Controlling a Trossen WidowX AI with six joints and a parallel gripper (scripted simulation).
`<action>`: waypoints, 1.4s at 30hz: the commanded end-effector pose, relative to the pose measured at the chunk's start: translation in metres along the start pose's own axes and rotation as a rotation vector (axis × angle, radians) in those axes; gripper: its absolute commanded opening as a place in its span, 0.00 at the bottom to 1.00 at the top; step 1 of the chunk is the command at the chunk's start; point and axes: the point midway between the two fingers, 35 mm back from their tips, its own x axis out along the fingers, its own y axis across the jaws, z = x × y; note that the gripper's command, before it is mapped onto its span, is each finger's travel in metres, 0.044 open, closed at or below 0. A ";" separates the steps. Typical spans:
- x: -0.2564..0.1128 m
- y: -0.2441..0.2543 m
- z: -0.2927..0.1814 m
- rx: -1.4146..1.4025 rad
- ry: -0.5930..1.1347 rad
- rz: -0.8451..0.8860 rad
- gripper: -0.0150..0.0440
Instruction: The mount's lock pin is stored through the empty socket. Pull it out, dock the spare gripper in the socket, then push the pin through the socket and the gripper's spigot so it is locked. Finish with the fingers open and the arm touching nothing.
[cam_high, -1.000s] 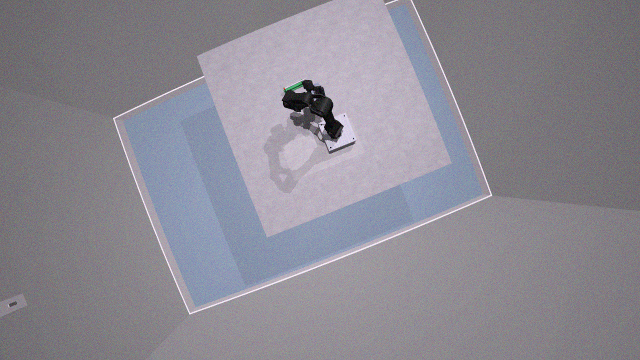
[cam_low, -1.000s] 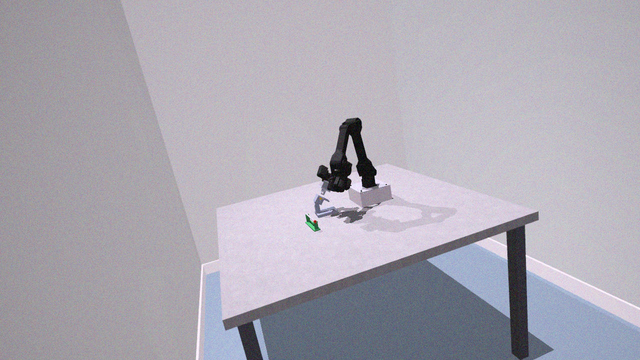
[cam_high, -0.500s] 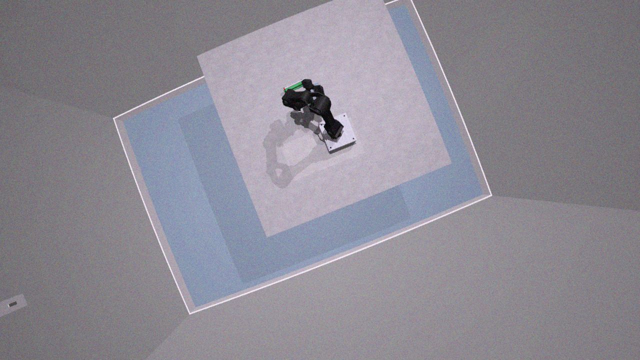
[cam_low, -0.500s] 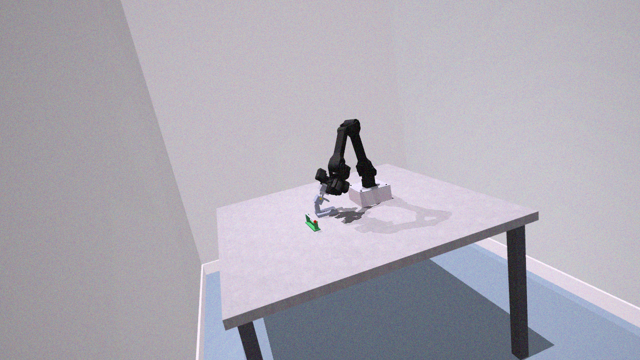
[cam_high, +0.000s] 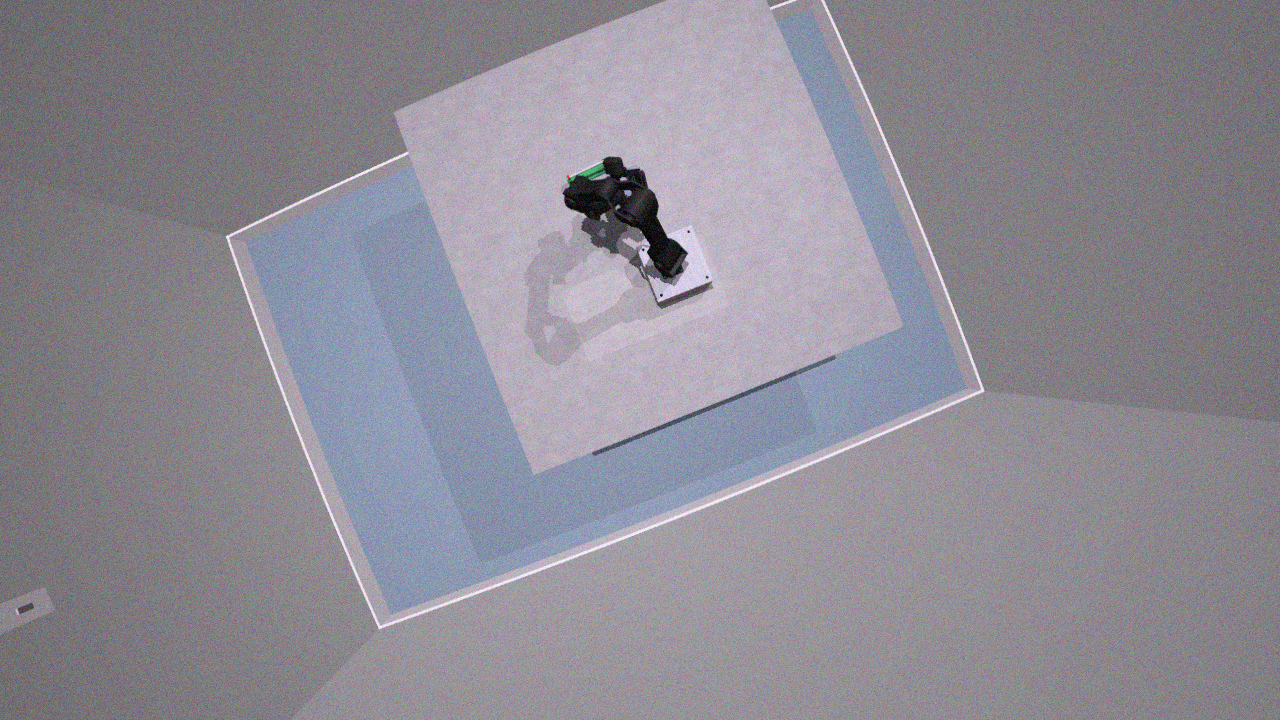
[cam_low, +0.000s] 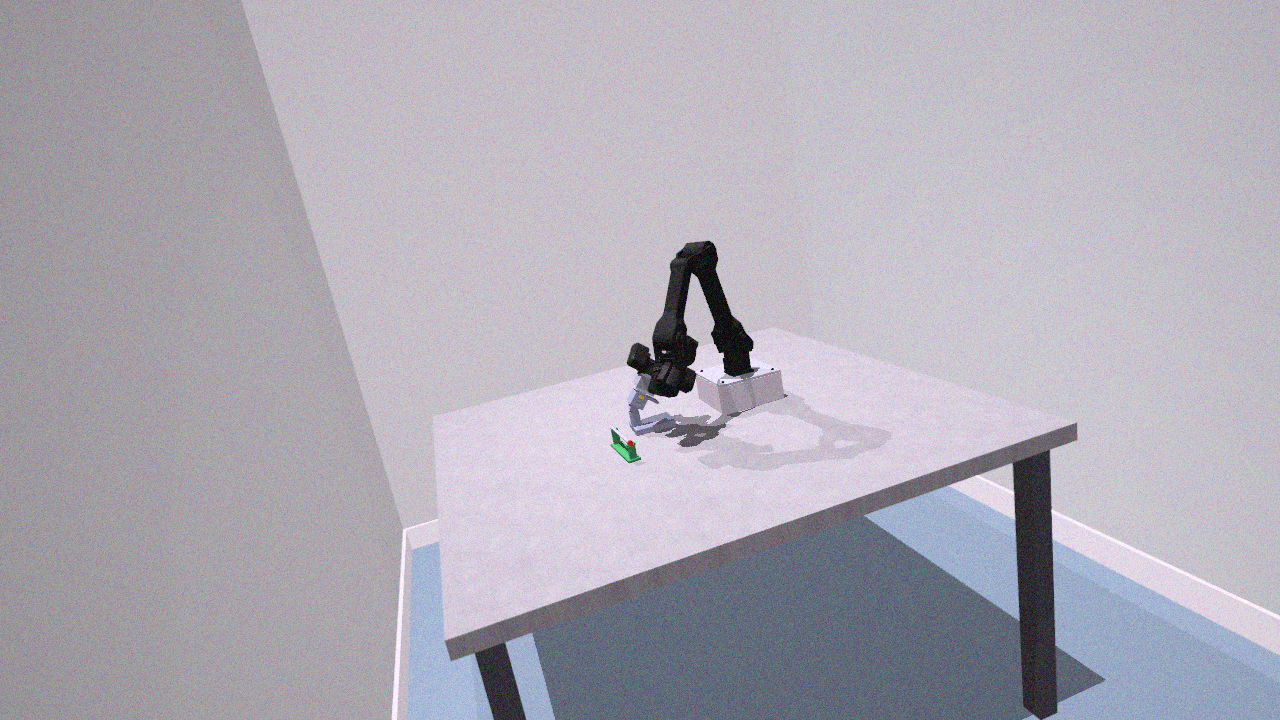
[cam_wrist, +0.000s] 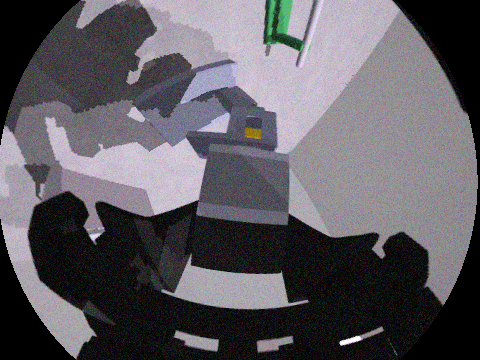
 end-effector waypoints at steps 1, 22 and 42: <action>0.003 -0.002 0.004 -0.002 0.002 -0.013 0.25; 0.004 0.000 0.006 -0.006 0.002 -0.001 0.43; -0.002 0.000 -0.004 -0.010 0.004 -0.002 1.00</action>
